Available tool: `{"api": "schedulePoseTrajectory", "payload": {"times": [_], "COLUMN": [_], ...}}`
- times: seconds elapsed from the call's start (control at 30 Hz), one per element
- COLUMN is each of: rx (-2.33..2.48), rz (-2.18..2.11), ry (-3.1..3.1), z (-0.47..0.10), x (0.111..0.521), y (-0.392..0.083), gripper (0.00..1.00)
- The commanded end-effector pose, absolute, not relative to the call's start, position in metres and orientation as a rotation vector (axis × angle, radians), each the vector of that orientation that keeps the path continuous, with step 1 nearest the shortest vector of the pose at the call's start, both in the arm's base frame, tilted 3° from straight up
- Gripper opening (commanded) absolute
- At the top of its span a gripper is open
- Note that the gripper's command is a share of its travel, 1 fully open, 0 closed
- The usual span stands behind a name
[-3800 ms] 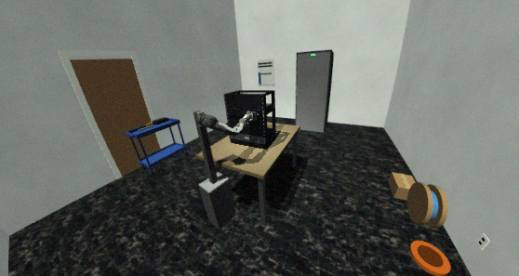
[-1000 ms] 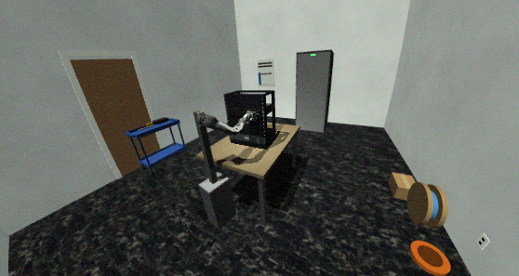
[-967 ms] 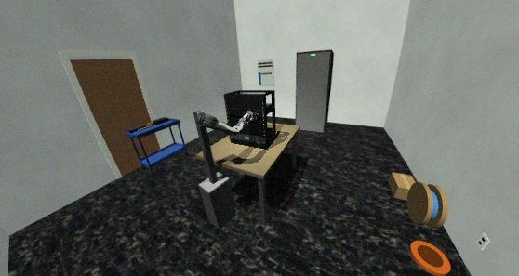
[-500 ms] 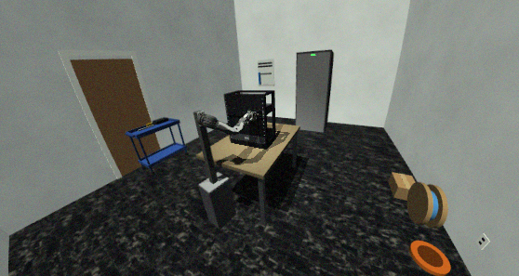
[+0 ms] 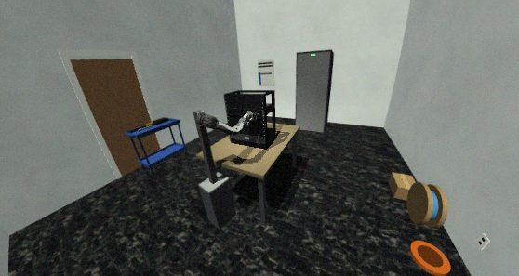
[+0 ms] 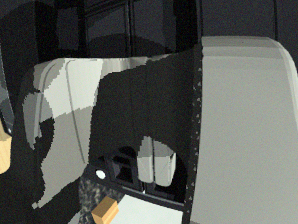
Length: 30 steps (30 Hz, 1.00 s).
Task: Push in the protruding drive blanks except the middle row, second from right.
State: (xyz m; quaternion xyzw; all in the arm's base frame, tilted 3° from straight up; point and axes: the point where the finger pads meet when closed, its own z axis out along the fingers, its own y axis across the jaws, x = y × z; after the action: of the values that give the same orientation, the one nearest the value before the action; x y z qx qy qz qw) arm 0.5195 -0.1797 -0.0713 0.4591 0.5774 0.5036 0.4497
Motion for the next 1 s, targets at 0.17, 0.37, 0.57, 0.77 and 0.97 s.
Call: {"api": "schedulePoseTrajectory", "payload": {"times": [0.17,0.37,0.57,0.77,0.97], "rx": [1.08,1.079,1.079,1.079,1.079], "rz": [1.306,1.306,1.305,1.305,1.305], "ry": [1.404,1.404,1.403,1.403,1.403], "z": [-0.051,-0.051,-0.049,-0.048,-0.047], "x": [0.517,0.505,0.47,0.44,0.421], "y": [-0.165,-0.167,-0.174,-0.18,-0.184], "gripper": [0.0,0.0,0.0,0.0,0.0]}}
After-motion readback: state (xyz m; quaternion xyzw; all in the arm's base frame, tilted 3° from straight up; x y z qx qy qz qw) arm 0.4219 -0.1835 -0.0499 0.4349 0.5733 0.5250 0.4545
